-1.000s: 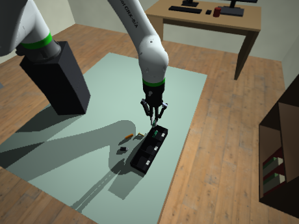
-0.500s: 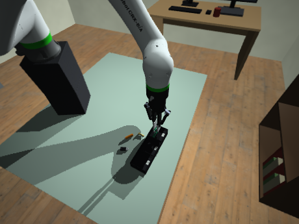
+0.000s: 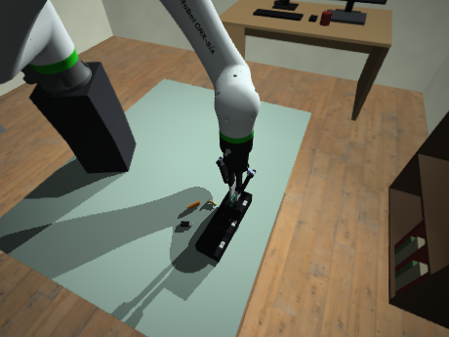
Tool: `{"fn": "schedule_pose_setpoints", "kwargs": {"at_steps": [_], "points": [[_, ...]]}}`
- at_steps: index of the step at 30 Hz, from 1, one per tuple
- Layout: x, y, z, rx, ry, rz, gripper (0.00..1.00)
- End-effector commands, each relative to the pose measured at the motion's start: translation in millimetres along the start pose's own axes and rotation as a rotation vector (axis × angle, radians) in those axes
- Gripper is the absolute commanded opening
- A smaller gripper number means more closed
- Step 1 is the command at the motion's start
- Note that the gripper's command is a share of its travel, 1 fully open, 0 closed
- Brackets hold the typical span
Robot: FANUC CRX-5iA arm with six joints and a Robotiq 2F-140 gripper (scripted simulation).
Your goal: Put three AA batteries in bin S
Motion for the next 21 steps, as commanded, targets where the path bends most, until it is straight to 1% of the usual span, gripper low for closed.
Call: {"fn": "schedule_pose_setpoints", "kwargs": {"at_steps": [1,7,19,20,21], "points": [[0,-6,0,0.000,0.000,0.000,0.05],[0,-18,0,0.000,0.000,0.000,0.05],[0,-18,0,0.000,0.000,0.000,0.05],[0,-18,0,0.000,0.000,0.000,0.17],[0,-18,0,0.000,0.000,0.000,0.17]]}}
Point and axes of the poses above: the point where the finger pads meet when closed, its own y axis back along the fingers, its own x axis across the jaws, z = x × y, the point moved 8 cm from there along y, back along the fingers, and after that the axes turned 15 degrees about -y, right-handed, at the moved point
